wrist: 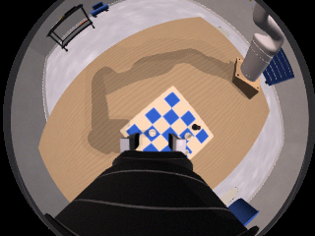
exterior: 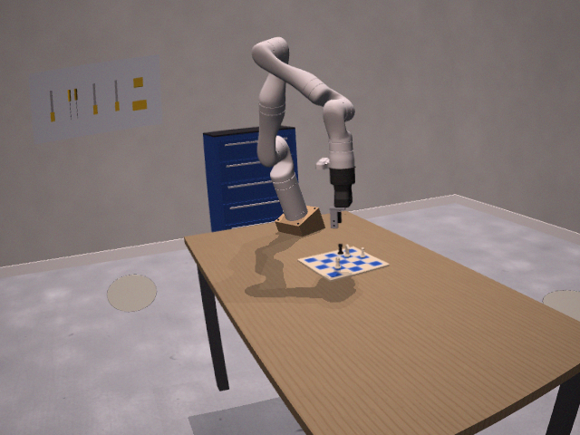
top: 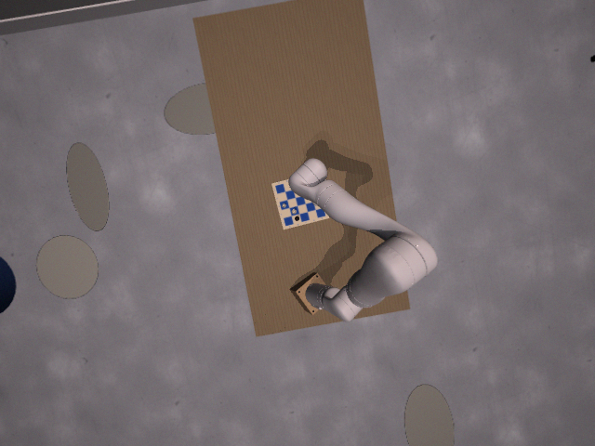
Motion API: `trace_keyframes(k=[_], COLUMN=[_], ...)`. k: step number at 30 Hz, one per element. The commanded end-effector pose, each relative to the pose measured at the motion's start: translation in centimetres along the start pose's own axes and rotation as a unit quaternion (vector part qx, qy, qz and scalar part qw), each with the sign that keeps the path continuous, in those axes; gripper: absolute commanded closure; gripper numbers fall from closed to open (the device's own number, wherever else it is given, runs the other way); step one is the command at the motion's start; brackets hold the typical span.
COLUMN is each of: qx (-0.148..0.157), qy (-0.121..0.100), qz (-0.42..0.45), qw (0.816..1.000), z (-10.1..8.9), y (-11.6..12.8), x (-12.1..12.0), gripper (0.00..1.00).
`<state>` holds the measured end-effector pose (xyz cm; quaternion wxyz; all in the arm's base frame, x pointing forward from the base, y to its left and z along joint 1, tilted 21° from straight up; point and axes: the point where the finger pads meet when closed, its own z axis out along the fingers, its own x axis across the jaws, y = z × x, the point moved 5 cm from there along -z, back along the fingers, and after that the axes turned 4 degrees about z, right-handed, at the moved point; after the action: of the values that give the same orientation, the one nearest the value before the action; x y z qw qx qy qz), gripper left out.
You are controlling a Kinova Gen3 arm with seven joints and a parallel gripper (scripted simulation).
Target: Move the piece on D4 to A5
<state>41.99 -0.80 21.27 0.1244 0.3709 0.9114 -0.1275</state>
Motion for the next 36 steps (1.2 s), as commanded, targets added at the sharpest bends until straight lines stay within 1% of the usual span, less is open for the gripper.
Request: trace_keyframes(k=[1,3,9,13,17,19,23,27,31,34,36], qx=[0.000,0.001,0.003,0.005,0.008,0.008,0.010,0.013,0.017,0.019,0.019], qy=[0.000,0.001,0.004,0.007,0.009,0.009,0.012,0.013,0.014,0.014,0.014], qz=[0.007,0.016,0.078,0.129,0.188,0.188,0.253,0.324,0.398,0.454,0.454], qw=[1.000,1.000,0.997,0.992,0.982,0.982,0.967,0.946,0.917,0.891,0.891], z=[0.0,0.1,0.4,0.7,1.0,1.0,1.4,1.7,2.0,2.3,2.3], y=[0.0,0.0,-0.2,-0.4,-0.5,-0.5,-0.6,-0.7,-0.7,-0.7,-0.7], x=[0.1,0.2,0.6,1.0,1.4,1.4,1.8,2.2,2.5,2.8,2.8], gripper=[0.00,0.00,0.00,0.00,0.00,0.00,0.00,0.00,0.00,0.00,0.00])
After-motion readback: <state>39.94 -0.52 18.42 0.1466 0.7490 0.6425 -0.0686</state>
